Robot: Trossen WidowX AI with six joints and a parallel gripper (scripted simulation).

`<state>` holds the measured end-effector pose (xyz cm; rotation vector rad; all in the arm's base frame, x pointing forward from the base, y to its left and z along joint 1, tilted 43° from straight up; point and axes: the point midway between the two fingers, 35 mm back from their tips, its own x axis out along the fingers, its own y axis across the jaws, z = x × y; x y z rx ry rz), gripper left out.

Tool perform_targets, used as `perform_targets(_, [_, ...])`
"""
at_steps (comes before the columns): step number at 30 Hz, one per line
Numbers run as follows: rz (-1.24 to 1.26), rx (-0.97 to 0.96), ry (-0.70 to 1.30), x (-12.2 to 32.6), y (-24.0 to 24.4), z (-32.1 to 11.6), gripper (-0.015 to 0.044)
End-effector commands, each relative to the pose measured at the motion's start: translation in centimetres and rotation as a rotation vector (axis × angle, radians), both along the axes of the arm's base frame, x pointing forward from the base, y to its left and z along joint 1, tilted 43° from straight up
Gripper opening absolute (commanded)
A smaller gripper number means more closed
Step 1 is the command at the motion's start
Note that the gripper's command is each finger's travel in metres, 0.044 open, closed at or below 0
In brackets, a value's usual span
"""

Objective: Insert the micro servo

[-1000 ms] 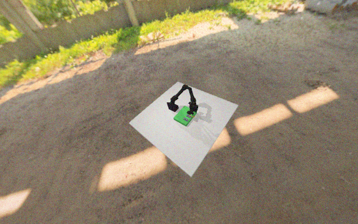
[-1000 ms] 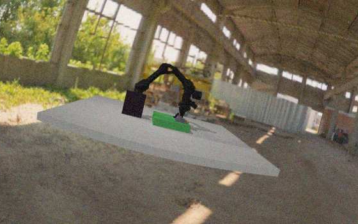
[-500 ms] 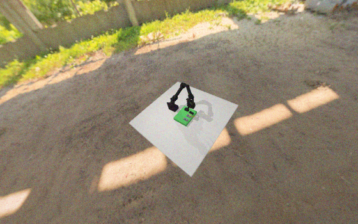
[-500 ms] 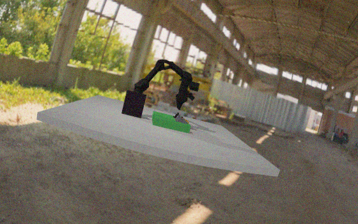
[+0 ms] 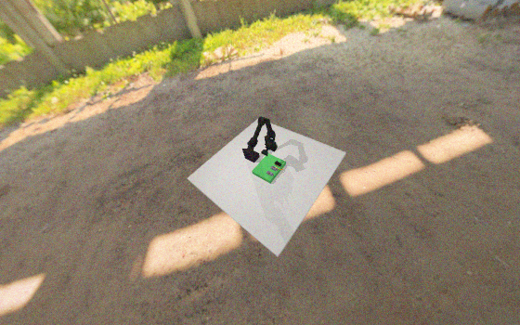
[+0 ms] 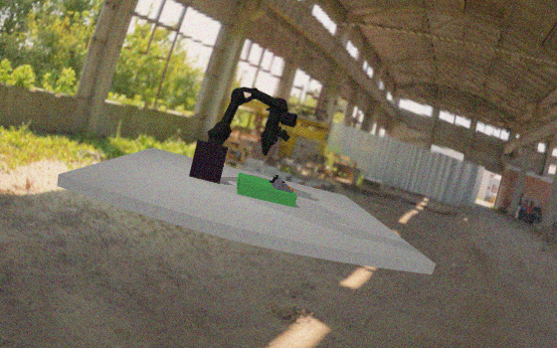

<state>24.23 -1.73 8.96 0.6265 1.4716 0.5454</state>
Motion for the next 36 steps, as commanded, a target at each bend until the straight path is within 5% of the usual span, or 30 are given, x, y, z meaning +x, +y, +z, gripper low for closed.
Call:
perform_targets(1, [-0.004,-0.009,-0.018,0.16,-1.76,1.88,0.0440])
perform_targets(36, [-0.005,-0.009,-0.020,0.09,-2.29,2.52,0.0440])
